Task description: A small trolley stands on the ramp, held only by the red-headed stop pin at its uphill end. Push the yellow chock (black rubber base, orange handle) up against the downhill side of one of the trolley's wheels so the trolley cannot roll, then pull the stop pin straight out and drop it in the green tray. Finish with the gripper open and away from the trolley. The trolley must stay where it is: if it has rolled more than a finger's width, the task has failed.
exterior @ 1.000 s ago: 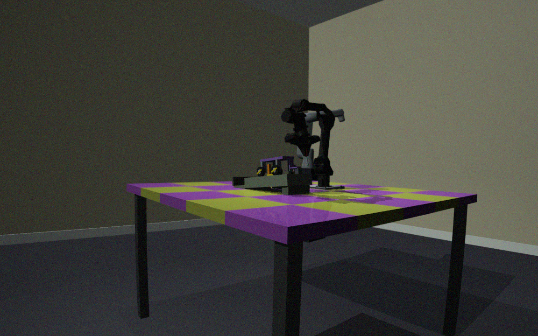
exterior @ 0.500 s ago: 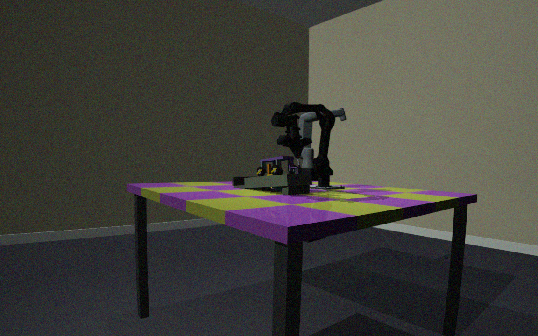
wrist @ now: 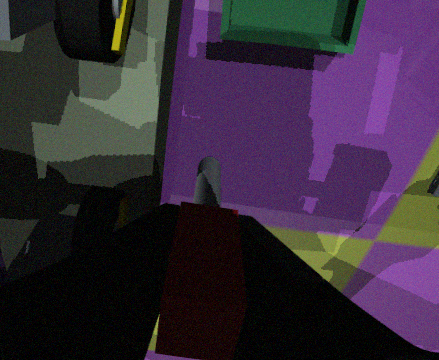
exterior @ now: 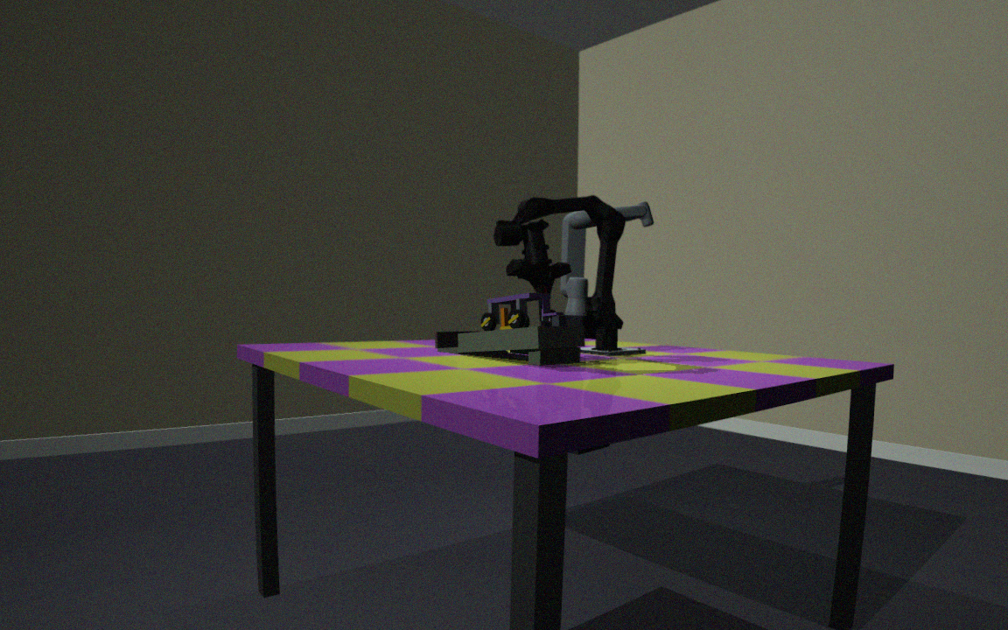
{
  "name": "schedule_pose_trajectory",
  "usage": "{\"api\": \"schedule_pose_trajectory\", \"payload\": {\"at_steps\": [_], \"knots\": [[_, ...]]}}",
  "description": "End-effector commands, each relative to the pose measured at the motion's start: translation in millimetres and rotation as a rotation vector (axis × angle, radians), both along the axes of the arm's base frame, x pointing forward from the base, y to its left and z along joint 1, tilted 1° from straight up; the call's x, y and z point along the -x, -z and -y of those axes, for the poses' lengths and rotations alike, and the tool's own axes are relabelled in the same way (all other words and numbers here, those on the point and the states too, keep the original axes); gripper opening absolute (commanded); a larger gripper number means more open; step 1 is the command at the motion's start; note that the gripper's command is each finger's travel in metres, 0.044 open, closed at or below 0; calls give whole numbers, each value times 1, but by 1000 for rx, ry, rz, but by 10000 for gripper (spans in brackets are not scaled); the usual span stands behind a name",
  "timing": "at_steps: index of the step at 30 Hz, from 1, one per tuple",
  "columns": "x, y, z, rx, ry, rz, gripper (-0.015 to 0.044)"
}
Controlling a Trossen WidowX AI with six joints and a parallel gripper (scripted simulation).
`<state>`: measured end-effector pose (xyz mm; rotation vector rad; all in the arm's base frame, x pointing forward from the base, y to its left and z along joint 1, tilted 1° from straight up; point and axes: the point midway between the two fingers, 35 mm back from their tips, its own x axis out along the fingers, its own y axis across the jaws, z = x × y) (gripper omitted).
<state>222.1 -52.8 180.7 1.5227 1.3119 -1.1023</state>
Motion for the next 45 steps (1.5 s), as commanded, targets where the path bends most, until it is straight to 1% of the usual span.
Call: {"api": "schedule_pose_trajectory", "payload": {"at_steps": [1,14,20,45], "knots": [[3,2,15,5,-3,0,0],[12,11,64,10,-3,-1,0],[12,12,66,12,16,-6,0],[13,12,61,101,748,-155,0]]}}
